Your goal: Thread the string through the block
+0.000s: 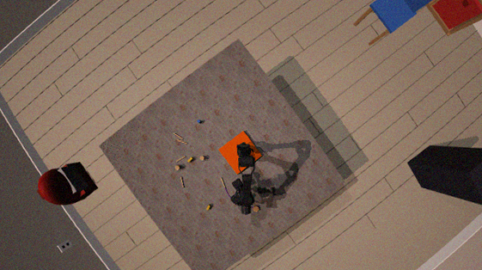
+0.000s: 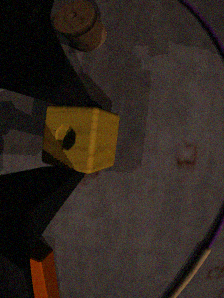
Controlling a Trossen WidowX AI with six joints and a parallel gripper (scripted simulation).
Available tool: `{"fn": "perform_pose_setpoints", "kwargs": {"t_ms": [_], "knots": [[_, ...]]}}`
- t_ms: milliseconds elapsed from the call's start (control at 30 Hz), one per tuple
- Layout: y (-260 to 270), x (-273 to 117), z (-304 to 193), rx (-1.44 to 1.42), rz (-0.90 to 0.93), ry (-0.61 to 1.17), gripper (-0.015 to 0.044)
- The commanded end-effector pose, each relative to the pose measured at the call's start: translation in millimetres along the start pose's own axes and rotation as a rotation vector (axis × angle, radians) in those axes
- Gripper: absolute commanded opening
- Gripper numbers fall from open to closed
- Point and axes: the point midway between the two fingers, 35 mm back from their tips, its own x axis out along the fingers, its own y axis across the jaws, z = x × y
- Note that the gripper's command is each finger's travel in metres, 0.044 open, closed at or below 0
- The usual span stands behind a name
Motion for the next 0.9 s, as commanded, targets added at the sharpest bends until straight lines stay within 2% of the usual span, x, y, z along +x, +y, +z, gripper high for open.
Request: {"fn": "perform_pose_setpoints", "kwargs": {"t_ms": [0,867], "knots": [[-1,1,-5,0.003,-0.002,-0.077,0.0],[-1,9,-32,0.006,-0.001,-0.521,0.0]]}}
